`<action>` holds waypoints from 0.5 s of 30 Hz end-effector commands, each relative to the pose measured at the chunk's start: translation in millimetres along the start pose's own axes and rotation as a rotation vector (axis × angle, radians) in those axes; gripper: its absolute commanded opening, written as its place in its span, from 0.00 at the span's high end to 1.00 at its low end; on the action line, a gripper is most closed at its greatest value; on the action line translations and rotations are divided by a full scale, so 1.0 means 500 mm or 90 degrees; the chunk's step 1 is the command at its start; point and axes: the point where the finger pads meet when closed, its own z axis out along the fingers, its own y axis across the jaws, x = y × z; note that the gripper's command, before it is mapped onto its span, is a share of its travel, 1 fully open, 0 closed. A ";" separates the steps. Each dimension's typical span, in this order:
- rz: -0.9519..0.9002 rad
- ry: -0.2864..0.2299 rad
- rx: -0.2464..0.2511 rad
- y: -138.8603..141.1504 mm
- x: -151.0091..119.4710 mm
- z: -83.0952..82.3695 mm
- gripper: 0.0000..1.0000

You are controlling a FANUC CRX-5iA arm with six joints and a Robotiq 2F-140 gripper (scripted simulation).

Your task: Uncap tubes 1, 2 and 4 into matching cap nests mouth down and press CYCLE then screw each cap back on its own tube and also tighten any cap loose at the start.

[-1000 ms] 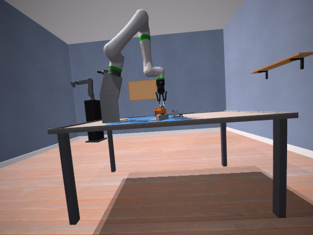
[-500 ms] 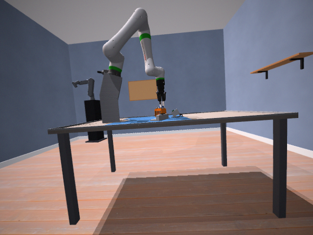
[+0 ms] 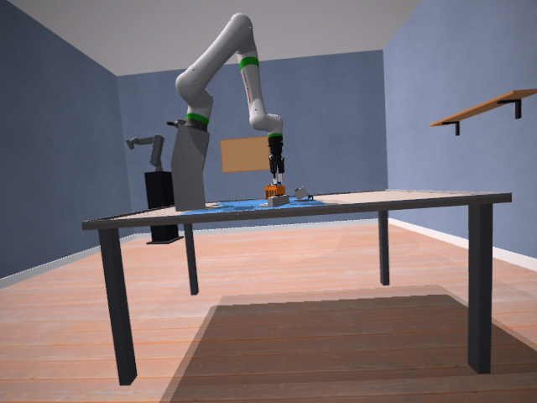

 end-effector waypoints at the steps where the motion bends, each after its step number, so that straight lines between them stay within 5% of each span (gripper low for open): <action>1: 0.000 0.000 0.001 0.000 0.000 0.000 0.65; 6: 0.053 0.000 0.001 0.000 0.000 0.001 0.65; 15: 0.411 0.000 0.002 0.000 0.000 0.001 0.65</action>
